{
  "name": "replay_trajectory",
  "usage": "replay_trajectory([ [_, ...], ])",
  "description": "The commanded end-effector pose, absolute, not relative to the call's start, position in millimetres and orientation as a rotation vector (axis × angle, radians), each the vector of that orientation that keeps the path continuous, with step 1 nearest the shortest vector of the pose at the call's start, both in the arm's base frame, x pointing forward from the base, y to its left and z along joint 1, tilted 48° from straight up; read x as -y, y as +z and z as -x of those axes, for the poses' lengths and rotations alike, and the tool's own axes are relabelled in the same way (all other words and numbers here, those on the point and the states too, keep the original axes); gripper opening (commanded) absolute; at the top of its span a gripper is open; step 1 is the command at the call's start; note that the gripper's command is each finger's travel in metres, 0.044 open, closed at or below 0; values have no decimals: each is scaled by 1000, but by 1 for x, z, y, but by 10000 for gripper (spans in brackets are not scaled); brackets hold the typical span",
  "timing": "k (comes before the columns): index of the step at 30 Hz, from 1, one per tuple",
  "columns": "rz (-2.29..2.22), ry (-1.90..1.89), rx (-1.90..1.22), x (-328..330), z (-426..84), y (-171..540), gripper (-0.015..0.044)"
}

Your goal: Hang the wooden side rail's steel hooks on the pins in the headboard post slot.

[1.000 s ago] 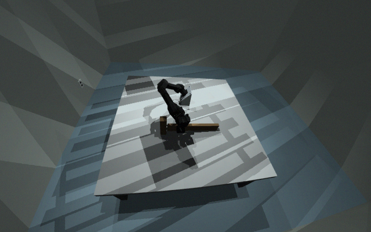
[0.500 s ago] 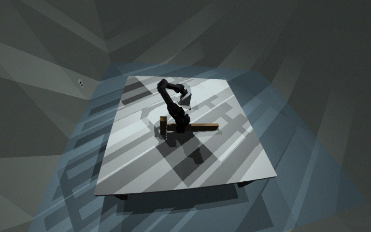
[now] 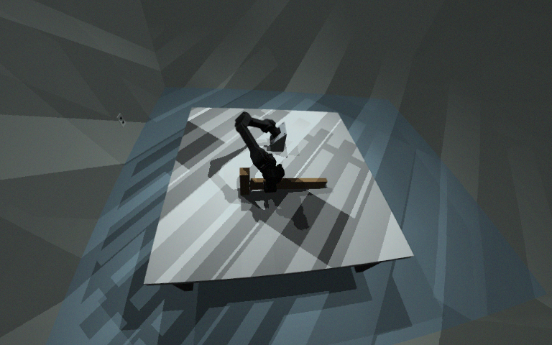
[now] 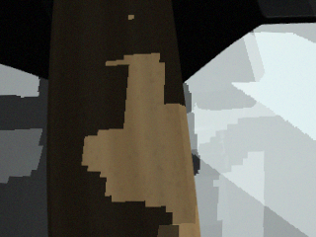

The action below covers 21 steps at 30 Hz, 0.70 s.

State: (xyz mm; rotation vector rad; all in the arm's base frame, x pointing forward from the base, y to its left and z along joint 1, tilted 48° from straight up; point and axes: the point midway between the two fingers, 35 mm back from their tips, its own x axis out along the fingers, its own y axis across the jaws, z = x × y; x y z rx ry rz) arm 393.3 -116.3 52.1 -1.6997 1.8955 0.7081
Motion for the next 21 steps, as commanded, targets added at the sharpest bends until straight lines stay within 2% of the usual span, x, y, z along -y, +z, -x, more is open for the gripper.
replay_trajectory([
  [1,1716,697,-1879,113,-398,59,0],
  [21,1716,697,-1879,115,-398,58,0],
])
